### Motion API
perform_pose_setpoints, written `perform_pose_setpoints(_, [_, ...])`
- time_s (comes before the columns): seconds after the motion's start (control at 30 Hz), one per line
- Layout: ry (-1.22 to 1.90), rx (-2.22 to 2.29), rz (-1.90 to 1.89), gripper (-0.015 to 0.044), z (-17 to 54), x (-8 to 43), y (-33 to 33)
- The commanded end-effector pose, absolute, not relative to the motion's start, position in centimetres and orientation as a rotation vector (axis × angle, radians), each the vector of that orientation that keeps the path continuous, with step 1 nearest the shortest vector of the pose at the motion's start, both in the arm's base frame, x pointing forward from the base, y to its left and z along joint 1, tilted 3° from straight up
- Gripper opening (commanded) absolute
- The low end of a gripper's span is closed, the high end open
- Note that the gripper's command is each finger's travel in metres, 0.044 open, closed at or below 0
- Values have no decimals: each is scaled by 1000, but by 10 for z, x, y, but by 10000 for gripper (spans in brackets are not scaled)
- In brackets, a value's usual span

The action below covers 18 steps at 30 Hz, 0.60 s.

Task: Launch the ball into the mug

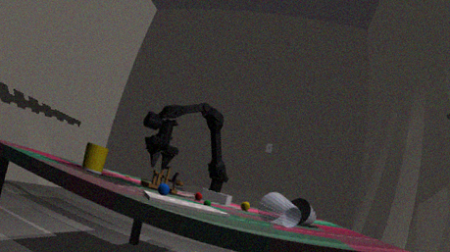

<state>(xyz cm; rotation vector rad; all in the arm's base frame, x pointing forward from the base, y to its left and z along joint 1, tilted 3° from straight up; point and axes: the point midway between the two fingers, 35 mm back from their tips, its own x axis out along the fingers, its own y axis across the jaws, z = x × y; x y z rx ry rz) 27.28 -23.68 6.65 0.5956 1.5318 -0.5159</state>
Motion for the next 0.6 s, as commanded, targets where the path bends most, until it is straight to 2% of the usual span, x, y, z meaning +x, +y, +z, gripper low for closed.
perform_pose_setpoints(0.0, [1502, 579, -520, 440, 112, 273, -238])
perform_pose_setpoints(0.3, [1491, 579, -526, 440, 103, 275, -240])
perform_pose_setpoints(0.53, [1487, 577, -527, 440, 155, 271, -239])
perform_pose_setpoints(0.57, [1498, 581, -523, 414, 137, 273, -238])
